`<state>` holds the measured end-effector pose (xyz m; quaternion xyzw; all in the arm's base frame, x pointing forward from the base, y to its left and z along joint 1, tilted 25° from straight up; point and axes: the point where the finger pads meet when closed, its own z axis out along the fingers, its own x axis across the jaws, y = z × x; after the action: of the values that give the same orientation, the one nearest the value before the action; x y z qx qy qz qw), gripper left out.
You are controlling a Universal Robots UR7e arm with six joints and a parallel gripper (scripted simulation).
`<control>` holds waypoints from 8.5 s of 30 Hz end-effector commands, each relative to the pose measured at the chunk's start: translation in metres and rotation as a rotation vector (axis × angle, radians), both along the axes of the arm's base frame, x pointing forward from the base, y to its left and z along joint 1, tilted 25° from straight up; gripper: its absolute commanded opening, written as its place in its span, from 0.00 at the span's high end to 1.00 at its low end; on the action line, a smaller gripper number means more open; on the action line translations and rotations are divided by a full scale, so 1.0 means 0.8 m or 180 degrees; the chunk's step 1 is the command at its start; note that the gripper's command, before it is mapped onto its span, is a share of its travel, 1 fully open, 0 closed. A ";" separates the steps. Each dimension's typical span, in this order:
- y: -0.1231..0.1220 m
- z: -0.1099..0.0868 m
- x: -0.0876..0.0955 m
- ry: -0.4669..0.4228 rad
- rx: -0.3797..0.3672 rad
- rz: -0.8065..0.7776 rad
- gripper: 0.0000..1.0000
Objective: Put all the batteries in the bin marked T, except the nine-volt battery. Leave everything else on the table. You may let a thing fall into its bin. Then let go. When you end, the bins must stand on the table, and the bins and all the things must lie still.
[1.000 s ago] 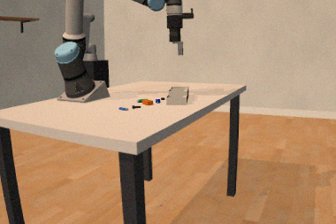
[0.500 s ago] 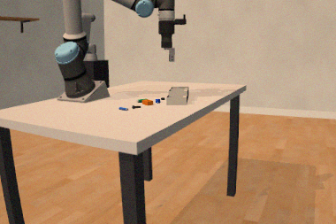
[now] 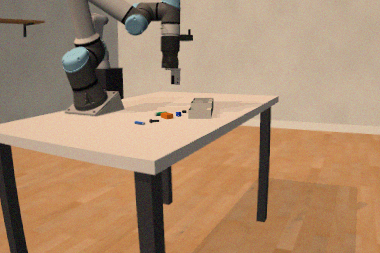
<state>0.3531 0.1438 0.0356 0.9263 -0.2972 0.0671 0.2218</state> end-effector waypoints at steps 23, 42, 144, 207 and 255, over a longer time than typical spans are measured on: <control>-0.104 -0.009 -0.040 0.0070 0.0112 0.0301 0.40; -0.099 -0.011 -0.038 0.0070 0.0112 0.0301 0.40; -0.134 -0.088 -0.037 0.0070 0.0112 0.0301 0.69; -0.008 -0.062 0.068 0.0401 0.0110 0.0990 0.69; 0.020 -0.091 0.108 0.1310 0.0094 0.2858 0.69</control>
<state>0.4392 0.1625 -0.0321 0.9600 0.1802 -0.0331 0.2119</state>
